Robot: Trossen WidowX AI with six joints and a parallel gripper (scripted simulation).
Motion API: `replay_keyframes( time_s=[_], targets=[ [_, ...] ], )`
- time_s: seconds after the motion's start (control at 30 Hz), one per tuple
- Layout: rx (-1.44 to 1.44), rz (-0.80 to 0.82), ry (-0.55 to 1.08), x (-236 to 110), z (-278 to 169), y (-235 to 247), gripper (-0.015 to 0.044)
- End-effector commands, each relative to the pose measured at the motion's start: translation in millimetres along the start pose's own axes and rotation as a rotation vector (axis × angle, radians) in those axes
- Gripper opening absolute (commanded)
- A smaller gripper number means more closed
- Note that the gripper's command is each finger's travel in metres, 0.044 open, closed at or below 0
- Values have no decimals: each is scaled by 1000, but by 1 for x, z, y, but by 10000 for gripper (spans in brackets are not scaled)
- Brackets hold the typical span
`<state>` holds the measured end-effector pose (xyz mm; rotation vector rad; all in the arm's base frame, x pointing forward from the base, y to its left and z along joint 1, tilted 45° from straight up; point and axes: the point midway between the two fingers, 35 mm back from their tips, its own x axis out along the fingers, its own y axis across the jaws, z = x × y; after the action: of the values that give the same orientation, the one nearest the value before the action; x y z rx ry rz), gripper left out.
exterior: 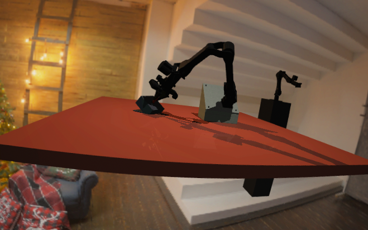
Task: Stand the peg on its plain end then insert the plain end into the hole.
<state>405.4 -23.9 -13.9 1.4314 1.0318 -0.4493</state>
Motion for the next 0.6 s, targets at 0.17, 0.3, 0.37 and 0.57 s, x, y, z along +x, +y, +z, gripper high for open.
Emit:
replay_keyframes(
  time_s=[0.17,0.3,0.37,0.57],
  targets=[
    [0,-1,0,1,0,0,0],
    [0,-1,0,1,0,0,0],
    [0,-1,0,1,0,0,26],
    [0,-1,0,1,0,0,184]
  ],
)
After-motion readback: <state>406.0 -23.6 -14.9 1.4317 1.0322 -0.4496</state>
